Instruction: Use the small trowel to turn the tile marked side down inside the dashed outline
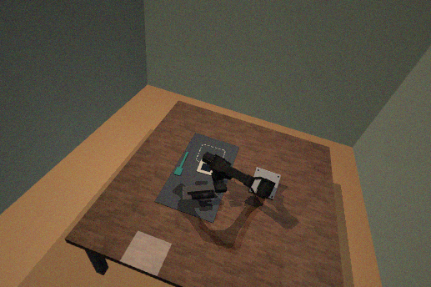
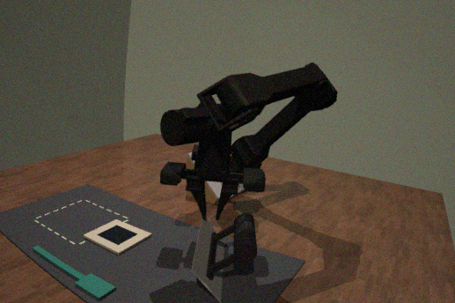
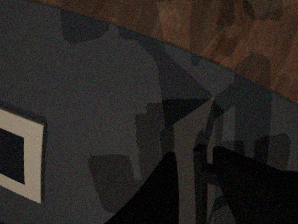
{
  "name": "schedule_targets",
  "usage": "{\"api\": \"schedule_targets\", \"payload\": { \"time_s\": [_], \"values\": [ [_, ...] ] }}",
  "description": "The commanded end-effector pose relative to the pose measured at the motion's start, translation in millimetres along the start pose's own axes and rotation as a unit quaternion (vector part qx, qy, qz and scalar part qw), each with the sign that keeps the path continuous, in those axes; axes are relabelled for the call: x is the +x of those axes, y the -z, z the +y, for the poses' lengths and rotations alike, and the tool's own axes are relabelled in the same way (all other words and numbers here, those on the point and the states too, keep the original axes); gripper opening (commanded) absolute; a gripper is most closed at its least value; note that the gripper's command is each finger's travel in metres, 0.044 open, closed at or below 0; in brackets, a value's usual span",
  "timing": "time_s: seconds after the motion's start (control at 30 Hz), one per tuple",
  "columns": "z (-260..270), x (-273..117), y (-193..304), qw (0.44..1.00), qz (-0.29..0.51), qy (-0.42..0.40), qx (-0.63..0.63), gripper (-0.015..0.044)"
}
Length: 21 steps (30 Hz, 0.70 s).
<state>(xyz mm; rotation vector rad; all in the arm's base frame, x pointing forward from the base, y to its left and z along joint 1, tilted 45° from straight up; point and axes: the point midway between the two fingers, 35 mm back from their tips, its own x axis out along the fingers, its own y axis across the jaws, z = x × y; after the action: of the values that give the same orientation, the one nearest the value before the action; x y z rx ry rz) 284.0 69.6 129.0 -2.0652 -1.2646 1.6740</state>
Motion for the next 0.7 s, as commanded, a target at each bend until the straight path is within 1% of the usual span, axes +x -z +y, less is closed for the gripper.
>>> {"api": "schedule_targets", "payload": {
  "time_s": [0.0,0.1,0.17,0.4,0.67],
  "values": [
    [8.4,0.1,0.6,1.0,-0.001,-0.002,-0.004,0.01],
    [2.5,0.0,0.0,1.0,0.0,0.0,0.0,0.01],
    [2.9,-0.3,0.1,1.0,0.001,0.0,0.0,0.0048],
    [2.9,-0.3,0.1,1.0,0.001,0.0,0.0,0.0001],
    [2.9,-0.4,0.1,1.0,0.001,-0.001,-0.001,0.0]
  ]
}}
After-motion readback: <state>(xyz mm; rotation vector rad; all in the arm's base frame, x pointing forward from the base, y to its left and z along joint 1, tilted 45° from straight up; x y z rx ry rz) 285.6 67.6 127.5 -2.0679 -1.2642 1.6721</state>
